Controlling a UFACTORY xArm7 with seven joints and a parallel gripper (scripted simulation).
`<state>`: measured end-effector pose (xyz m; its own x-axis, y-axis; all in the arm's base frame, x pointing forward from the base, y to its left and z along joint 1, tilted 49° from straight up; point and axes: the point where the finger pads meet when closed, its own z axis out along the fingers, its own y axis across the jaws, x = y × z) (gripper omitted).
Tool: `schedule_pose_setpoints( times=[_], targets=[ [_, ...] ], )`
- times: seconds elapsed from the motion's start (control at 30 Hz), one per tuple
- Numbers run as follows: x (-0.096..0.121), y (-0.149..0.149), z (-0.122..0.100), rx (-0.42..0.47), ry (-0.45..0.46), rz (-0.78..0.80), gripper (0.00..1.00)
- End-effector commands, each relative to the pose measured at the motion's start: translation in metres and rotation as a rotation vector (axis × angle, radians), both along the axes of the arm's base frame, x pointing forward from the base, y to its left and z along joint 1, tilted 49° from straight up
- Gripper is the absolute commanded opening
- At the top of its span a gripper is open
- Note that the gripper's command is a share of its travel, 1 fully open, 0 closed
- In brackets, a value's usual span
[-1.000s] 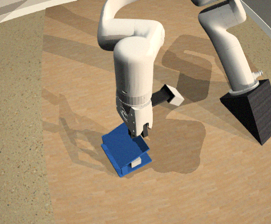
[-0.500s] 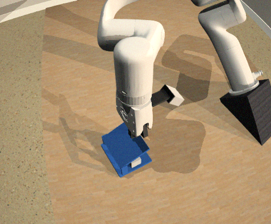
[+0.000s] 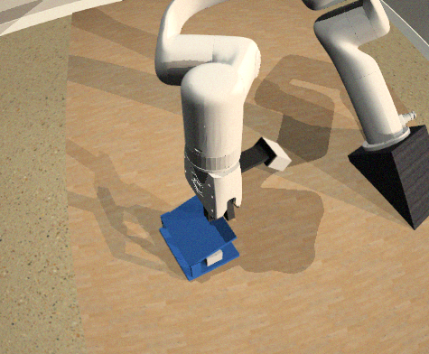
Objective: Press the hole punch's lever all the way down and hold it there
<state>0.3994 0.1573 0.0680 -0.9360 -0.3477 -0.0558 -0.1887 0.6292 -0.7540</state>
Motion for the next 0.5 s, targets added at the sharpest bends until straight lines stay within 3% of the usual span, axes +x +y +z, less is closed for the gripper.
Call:
schedule_pose_setpoints(
  times=[0.0, 0.47],
  targets=[
    [0.0013, 0.0, -0.0002, 0.002, -0.002, 0.001, 0.0],
    [0.0016, -0.0008, -0.001, 0.002, -0.002, 0.001, 0.0]
  ],
)
